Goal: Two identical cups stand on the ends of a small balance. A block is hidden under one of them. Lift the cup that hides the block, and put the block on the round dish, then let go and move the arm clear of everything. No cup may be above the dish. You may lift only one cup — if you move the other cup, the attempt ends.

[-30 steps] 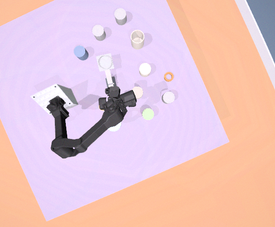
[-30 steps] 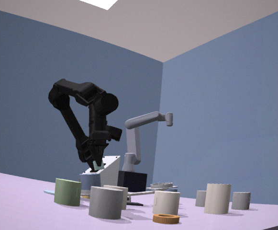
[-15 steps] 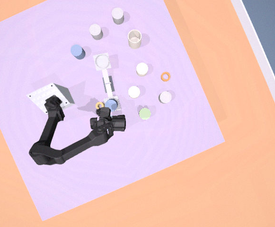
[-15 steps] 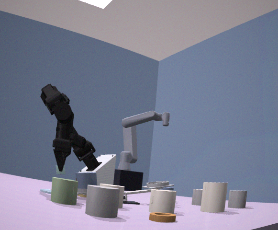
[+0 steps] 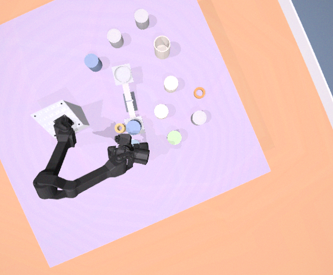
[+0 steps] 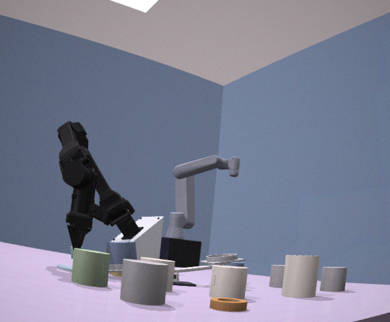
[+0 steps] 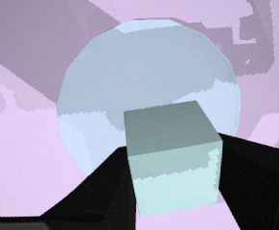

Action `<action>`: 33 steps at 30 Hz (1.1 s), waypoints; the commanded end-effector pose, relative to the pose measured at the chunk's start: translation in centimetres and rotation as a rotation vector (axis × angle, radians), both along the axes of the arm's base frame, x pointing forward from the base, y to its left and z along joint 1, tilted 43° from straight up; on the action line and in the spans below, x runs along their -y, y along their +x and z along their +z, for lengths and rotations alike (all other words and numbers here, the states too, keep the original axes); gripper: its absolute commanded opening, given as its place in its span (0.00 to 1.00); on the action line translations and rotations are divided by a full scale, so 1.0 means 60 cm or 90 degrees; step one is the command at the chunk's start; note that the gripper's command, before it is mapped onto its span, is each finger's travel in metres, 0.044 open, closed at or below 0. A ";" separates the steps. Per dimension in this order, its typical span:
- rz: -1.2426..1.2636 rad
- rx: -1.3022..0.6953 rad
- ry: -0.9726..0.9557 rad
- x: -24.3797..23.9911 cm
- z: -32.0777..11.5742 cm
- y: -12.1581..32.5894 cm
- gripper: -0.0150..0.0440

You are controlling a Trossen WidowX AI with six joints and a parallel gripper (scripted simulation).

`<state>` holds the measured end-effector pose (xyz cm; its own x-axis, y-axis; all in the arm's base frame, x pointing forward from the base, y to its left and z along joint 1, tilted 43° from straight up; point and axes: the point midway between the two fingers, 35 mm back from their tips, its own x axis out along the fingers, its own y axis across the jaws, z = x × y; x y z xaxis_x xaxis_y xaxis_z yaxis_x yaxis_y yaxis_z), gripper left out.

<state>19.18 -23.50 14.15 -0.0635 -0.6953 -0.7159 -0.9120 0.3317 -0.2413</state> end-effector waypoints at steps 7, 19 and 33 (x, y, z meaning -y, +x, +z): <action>0.004 -0.004 0.004 0.011 -0.017 -0.002 0.25; 0.001 -0.001 -0.001 0.027 -0.029 -0.003 0.30; 0.001 -0.001 -0.001 0.027 -0.029 -0.003 0.92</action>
